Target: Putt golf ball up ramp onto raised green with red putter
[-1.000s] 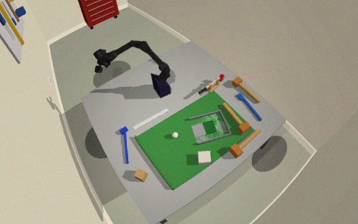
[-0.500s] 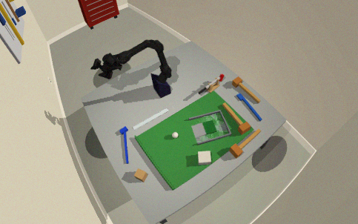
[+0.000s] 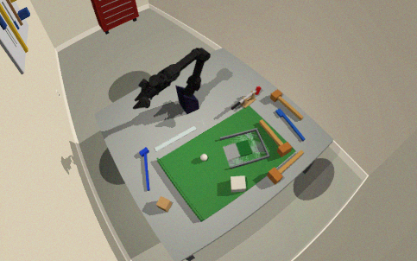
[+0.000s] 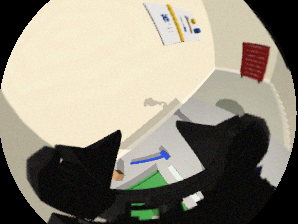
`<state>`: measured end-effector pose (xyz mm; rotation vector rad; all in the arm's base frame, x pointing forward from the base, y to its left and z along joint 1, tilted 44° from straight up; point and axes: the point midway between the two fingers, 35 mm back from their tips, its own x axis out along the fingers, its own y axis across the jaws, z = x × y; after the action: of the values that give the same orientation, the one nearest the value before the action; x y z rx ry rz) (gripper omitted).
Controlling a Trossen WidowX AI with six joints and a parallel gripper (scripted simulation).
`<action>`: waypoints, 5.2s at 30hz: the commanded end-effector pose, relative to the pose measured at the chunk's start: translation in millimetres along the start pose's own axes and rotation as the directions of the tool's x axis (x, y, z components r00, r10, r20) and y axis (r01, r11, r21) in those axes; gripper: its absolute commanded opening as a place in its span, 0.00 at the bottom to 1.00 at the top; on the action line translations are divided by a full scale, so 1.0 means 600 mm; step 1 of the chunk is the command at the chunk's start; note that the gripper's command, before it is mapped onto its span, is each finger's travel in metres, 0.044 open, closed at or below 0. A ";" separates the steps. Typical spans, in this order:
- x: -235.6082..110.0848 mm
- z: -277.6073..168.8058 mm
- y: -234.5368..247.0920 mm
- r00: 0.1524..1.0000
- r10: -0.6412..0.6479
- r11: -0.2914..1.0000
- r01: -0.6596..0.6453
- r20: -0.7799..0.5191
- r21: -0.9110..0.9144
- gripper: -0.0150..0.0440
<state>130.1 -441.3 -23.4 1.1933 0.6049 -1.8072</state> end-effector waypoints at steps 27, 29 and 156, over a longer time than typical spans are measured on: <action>-0.532 -0.631 -0.091 0.447 -0.028 -0.901 -0.398 -0.894 -0.170 1.00; -0.563 -0.653 -0.131 0.392 -0.092 -0.954 -0.298 -0.915 -0.031 1.00; -0.656 -0.667 -0.273 0.196 -0.395 -0.905 0.084 -0.898 0.416 0.25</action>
<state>238.6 118.3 164.4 1.3777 -1.2930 -4.2610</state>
